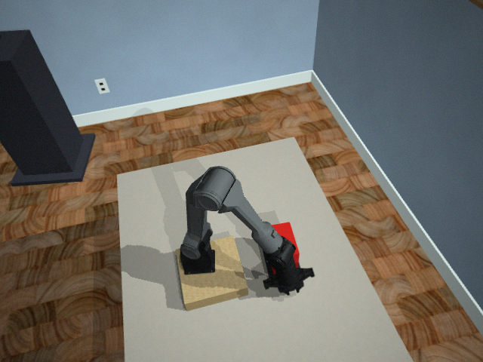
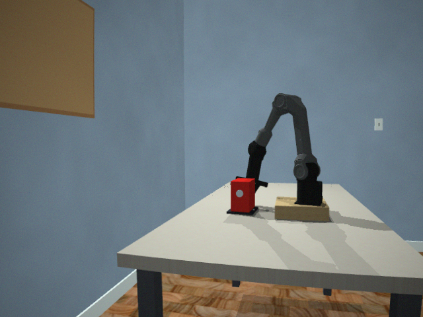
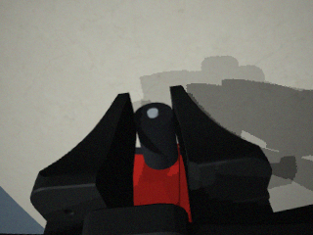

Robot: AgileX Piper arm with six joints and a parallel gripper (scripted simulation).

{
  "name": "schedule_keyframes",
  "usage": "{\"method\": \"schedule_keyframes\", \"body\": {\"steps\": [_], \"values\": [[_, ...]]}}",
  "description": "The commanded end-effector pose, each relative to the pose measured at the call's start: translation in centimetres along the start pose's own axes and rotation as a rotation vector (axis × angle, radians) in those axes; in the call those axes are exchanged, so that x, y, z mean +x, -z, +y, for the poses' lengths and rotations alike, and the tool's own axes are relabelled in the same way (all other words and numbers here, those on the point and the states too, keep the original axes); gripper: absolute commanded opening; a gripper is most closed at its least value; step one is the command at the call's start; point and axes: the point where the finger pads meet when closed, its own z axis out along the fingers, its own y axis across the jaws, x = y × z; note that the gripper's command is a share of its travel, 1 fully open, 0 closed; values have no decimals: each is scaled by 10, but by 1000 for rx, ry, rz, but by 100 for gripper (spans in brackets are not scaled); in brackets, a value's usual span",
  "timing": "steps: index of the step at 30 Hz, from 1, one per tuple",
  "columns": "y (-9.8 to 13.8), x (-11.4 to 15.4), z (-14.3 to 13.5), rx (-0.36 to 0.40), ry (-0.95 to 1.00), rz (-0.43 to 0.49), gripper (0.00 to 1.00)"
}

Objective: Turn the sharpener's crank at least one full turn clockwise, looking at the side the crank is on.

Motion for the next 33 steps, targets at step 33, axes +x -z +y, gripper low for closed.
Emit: {"method": "schedule_keyframes", "body": {"steps": [33], "values": [[20,0,-36,1,1,0,20]]}}
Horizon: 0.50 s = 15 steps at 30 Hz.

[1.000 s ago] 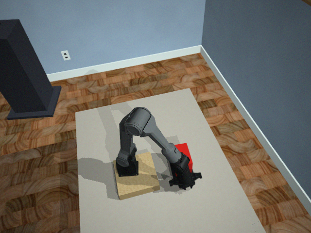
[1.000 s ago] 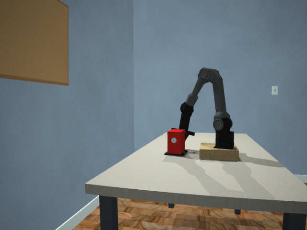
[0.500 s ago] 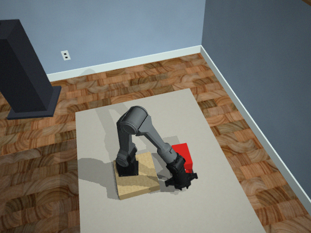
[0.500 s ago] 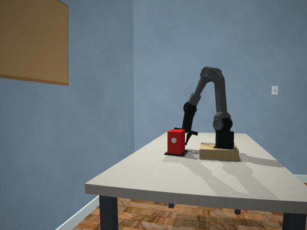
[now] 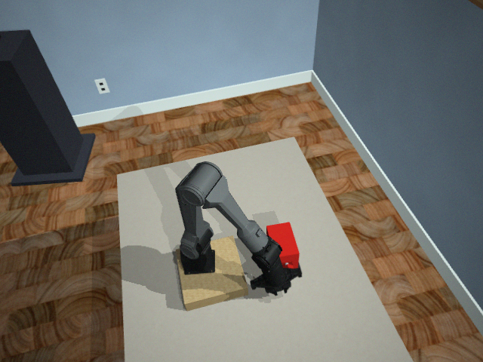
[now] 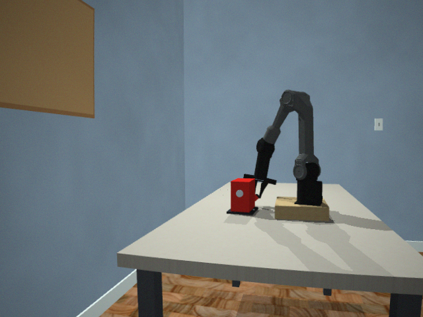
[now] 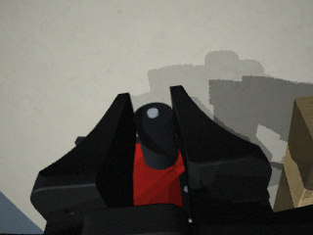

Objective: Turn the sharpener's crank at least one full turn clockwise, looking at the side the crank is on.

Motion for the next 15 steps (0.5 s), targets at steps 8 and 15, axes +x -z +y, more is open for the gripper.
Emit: {"method": "schedule_keyframes", "body": {"steps": [8,15], "values": [[9,0,-6,-1,1,-1,20],[17,0,-9,-1,1,-2,20]]}}
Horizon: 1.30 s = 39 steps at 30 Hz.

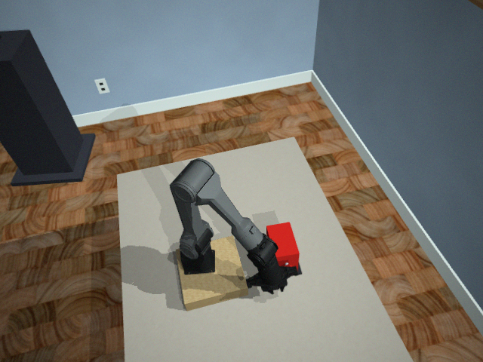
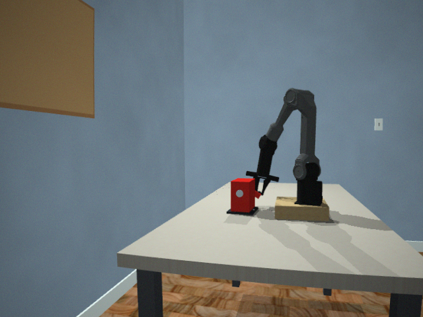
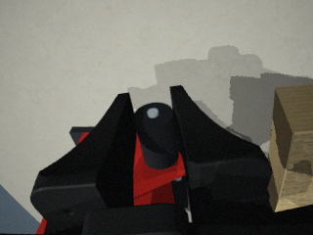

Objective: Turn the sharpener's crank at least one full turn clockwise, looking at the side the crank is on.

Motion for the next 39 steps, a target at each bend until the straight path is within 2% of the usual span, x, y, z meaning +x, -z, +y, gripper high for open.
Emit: {"method": "schedule_keyframes", "body": {"steps": [1,39], "values": [[4,0,-1,-3,1,-3,20],[44,-1,3,-4,1,-4,20]]}}
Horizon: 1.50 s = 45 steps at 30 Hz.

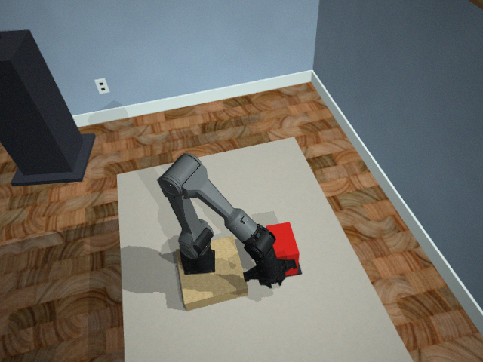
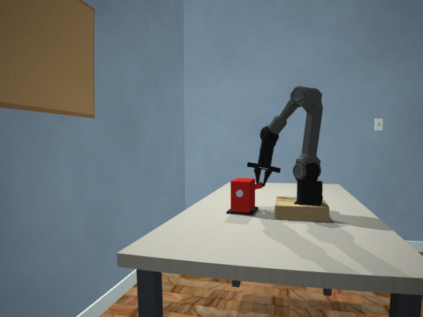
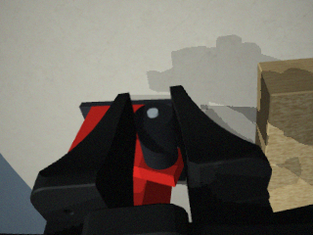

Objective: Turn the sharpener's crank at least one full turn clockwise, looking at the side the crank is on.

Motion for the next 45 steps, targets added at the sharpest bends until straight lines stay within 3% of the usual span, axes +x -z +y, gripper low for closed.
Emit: {"method": "schedule_keyframes", "body": {"steps": [1,45], "values": [[4,-1,2,-3,2,-4,20],[28,0,33,0,1,1,20]]}}
